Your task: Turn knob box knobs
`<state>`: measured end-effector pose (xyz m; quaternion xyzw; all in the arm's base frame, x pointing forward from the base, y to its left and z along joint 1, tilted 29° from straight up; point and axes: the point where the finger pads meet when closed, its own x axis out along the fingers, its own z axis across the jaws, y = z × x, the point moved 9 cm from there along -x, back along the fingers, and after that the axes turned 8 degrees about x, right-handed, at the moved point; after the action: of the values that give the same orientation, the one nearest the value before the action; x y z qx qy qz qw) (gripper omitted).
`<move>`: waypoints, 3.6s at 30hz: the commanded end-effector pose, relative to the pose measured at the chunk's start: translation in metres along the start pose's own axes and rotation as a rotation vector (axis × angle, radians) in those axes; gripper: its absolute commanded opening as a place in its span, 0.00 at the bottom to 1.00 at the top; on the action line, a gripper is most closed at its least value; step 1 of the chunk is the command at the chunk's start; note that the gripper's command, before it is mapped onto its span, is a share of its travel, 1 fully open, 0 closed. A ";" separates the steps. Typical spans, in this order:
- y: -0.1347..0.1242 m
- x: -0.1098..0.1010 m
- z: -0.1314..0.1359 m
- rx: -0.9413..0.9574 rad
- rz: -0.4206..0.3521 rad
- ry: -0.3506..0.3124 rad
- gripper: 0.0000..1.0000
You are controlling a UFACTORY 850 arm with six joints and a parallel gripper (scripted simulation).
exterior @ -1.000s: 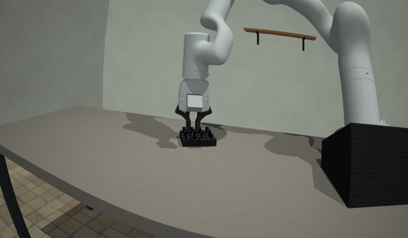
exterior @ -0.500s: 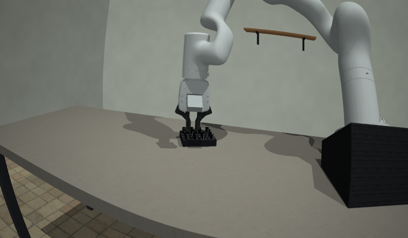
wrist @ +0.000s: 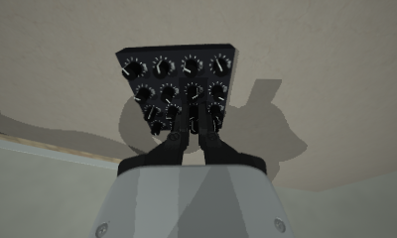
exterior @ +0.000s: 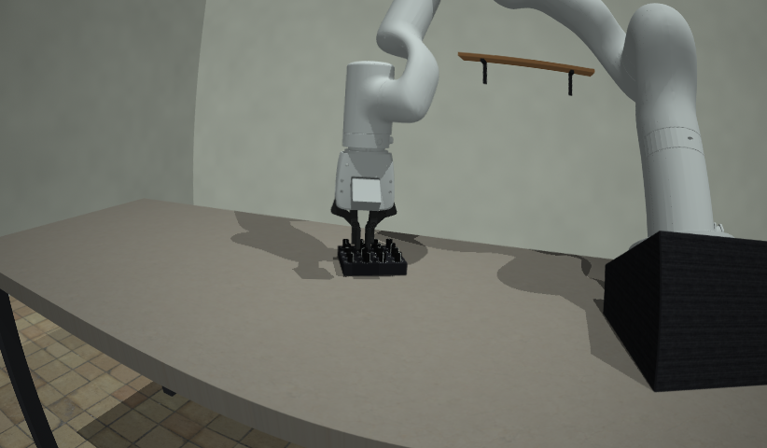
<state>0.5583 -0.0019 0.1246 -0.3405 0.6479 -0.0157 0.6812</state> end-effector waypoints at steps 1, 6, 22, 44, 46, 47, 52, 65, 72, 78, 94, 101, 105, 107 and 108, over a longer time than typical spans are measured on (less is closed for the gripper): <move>0.000 -0.001 0.001 0.000 -0.001 -0.001 0.08; 0.000 -0.001 0.001 0.000 -0.001 -0.001 0.08; 0.000 -0.001 0.001 0.000 -0.001 -0.001 0.08; 0.000 -0.001 0.001 -0.096 -0.001 -0.001 0.08; 0.000 -0.001 0.001 -0.119 -0.001 -0.001 0.08; 0.000 -0.001 0.001 -0.132 -0.001 -0.001 0.08; 0.000 -0.001 0.001 -0.207 -0.001 -0.001 0.08; 0.000 -0.001 0.001 -0.430 -0.001 -0.001 0.08; 0.000 -0.001 0.001 -0.551 -0.001 -0.001 0.08; 0.000 -0.001 0.001 -0.708 -0.001 -0.001 0.08; 0.000 -0.001 0.001 -1.081 -0.001 -0.001 0.08; 0.000 -0.001 0.001 -1.251 -0.001 -0.001 0.08; 0.000 -0.001 0.001 -1.317 -0.001 -0.001 0.08; 0.000 -0.001 0.001 -1.338 -0.001 -0.001 0.08; 0.000 -0.001 0.001 -1.358 -0.001 -0.001 0.08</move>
<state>0.5575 -0.0018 0.1244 -0.6878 0.5210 0.3806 0.3327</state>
